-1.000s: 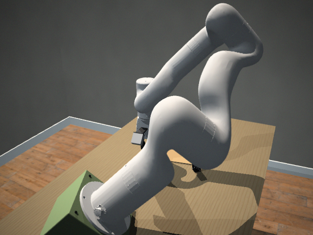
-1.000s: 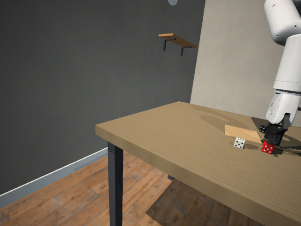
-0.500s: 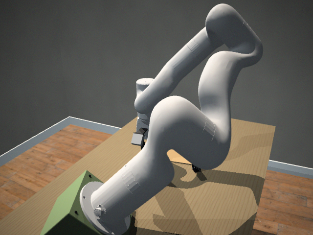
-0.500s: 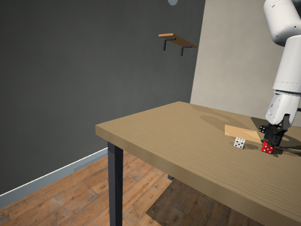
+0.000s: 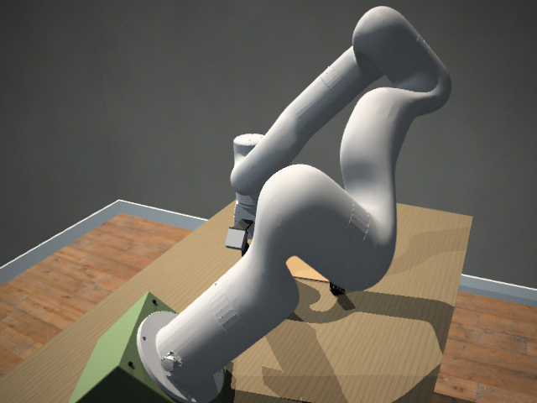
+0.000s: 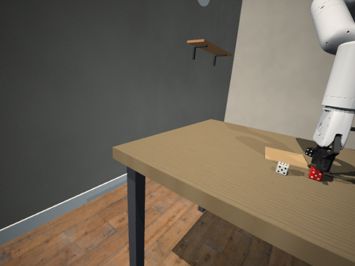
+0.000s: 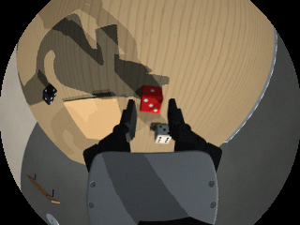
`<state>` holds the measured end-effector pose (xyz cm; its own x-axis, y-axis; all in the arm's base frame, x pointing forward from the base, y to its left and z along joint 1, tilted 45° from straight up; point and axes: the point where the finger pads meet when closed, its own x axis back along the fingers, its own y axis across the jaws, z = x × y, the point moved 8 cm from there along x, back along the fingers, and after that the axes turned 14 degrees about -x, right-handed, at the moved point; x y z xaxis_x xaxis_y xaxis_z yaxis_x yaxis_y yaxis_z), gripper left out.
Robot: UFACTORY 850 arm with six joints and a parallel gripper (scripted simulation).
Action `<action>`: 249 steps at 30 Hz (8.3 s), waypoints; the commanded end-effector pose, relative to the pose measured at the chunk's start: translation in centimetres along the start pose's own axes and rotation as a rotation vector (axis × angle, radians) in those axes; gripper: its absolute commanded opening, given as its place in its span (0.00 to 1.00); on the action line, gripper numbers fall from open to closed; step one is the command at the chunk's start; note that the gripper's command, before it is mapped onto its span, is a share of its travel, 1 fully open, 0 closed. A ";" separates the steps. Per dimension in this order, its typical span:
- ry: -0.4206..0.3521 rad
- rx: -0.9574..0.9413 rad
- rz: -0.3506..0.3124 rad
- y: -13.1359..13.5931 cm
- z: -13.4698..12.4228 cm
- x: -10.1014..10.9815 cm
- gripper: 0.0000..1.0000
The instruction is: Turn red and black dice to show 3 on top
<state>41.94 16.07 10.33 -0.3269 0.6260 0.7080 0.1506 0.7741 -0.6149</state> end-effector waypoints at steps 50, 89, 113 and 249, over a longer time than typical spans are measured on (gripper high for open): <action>-0.001 0.000 -0.001 0.1 -0.1 0.0 0.47; -0.001 0.000 -0.001 0.1 -0.1 -3.1 0.47; -0.001 0.000 -0.001 0.1 -0.1 -3.4 0.47; -0.001 -0.216 -0.001 -11.0 -5.7 0.3 0.27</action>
<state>44.74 9.41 20.59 -0.3245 0.6258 0.7092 0.3459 0.7764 -0.5268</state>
